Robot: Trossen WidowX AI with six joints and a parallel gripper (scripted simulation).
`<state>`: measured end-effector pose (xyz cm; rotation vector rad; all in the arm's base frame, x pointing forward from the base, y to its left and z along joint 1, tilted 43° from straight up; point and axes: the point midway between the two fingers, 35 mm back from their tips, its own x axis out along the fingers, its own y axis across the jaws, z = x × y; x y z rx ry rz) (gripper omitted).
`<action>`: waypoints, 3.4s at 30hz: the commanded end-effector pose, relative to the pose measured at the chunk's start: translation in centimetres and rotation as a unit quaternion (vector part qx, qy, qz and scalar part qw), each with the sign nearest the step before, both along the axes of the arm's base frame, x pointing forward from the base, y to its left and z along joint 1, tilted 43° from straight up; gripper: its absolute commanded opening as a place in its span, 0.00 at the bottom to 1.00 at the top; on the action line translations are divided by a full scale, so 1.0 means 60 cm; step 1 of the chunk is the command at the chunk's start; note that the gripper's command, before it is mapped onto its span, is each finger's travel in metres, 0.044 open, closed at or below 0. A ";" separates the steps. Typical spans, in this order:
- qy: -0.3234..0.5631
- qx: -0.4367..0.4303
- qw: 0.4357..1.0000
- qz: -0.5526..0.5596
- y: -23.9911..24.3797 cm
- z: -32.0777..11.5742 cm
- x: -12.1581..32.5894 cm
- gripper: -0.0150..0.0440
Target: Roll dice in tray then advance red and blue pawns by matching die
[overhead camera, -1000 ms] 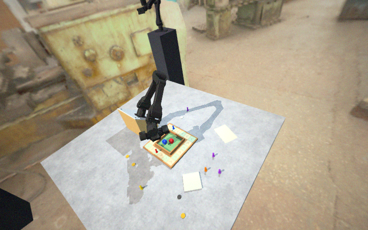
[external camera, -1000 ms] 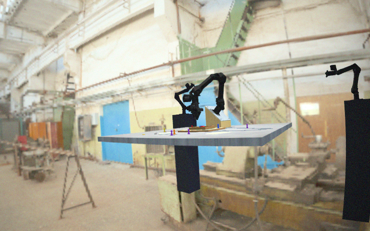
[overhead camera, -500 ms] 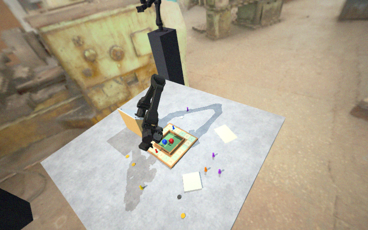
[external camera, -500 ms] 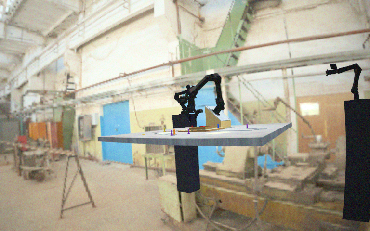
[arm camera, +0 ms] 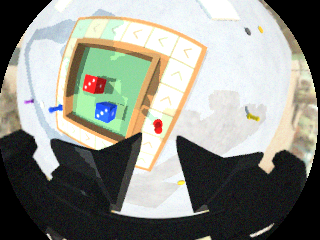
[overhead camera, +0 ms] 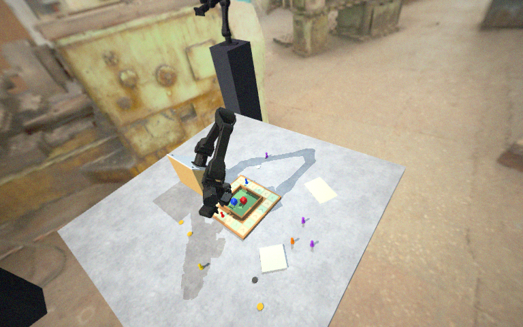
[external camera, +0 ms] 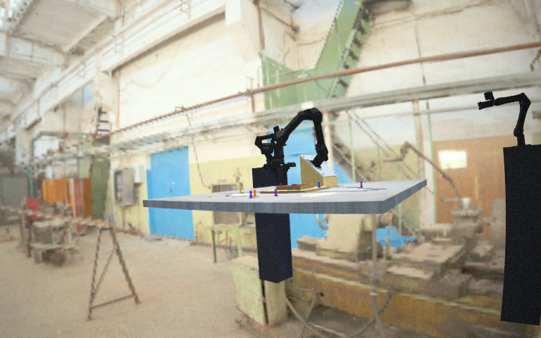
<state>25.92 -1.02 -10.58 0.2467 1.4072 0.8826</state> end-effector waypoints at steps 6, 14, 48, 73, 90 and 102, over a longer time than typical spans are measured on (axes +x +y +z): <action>0.002 0.003 1.000 -0.001 0.017 -0.017 -0.004 0.59; 0.002 0.003 1.000 -0.001 0.031 -0.033 -0.005 0.59; 0.002 0.000 1.000 -0.002 0.012 -0.018 0.006 0.25; 0.001 -0.003 1.000 -0.003 -0.073 0.079 0.080 0.25; -0.002 0.003 1.000 -0.001 0.023 0.020 0.216 0.25; -0.002 0.004 1.000 -0.001 0.063 -0.021 0.216 0.25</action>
